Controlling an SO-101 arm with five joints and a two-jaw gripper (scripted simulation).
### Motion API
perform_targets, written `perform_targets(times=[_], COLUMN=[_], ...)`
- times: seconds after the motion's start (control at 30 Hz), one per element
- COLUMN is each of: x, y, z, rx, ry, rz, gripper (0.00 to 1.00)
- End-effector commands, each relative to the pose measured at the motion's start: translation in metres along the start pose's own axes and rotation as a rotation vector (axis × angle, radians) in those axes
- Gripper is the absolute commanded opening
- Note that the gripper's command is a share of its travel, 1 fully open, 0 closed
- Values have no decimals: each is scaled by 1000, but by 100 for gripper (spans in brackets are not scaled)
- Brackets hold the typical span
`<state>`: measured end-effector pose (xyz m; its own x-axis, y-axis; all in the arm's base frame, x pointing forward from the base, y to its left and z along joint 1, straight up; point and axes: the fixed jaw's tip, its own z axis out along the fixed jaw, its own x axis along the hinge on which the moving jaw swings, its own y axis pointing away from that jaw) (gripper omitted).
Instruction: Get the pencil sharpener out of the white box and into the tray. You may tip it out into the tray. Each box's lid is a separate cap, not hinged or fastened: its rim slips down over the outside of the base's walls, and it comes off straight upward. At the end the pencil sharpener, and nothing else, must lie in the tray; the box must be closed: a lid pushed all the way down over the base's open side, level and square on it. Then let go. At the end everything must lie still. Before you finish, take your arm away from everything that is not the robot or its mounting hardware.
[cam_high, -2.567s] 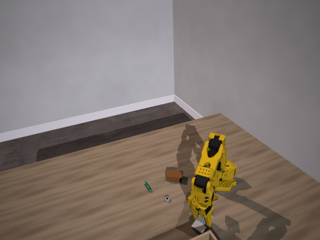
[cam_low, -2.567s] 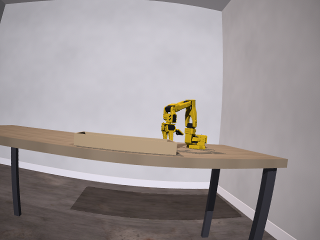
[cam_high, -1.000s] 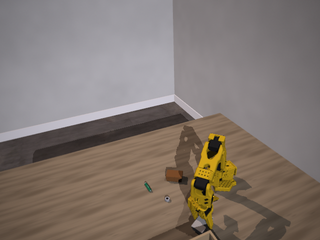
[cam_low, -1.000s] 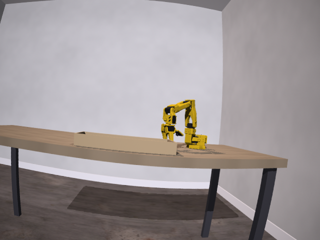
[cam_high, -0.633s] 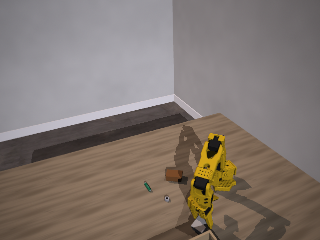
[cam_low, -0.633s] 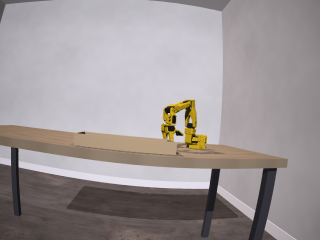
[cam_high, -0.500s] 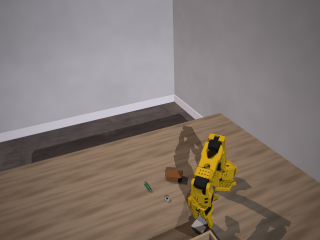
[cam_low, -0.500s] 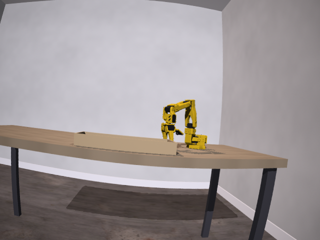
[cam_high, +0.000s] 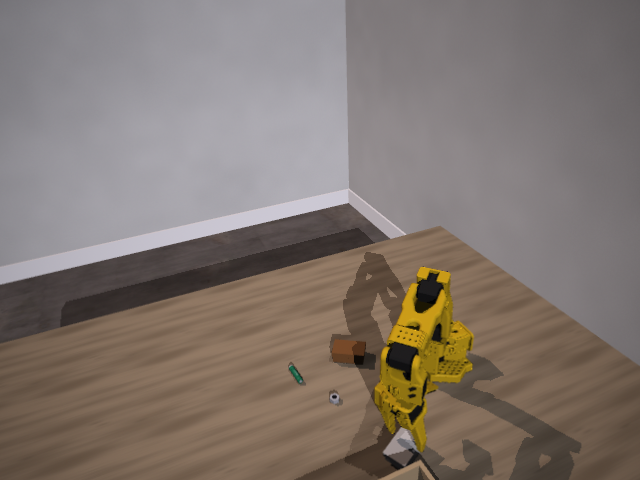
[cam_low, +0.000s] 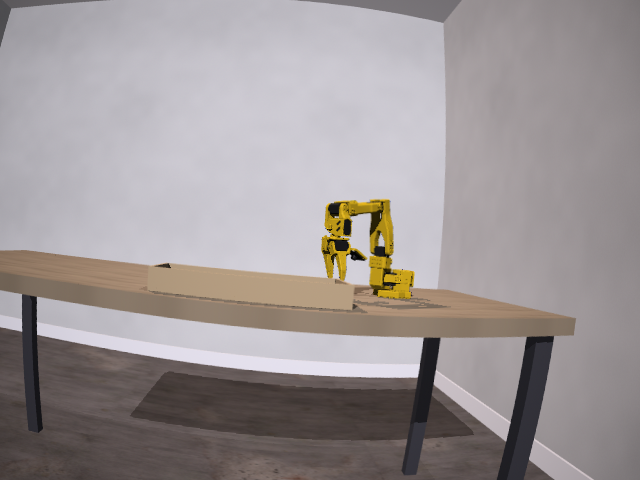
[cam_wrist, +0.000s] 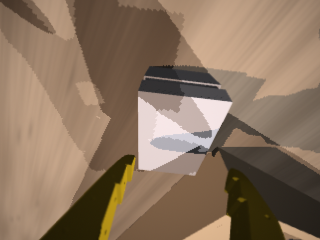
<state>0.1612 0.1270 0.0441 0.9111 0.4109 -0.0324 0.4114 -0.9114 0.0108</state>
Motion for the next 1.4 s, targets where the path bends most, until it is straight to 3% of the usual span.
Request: perform_targets(times=[0.0,0.4,1.37], x=[5,5,3], y=[-3,-3,-3], z=[-13,-23,-25], rx=[11,11,11], ry=[32,32,32], rz=[2,2,2], gripper=[30,30,30])
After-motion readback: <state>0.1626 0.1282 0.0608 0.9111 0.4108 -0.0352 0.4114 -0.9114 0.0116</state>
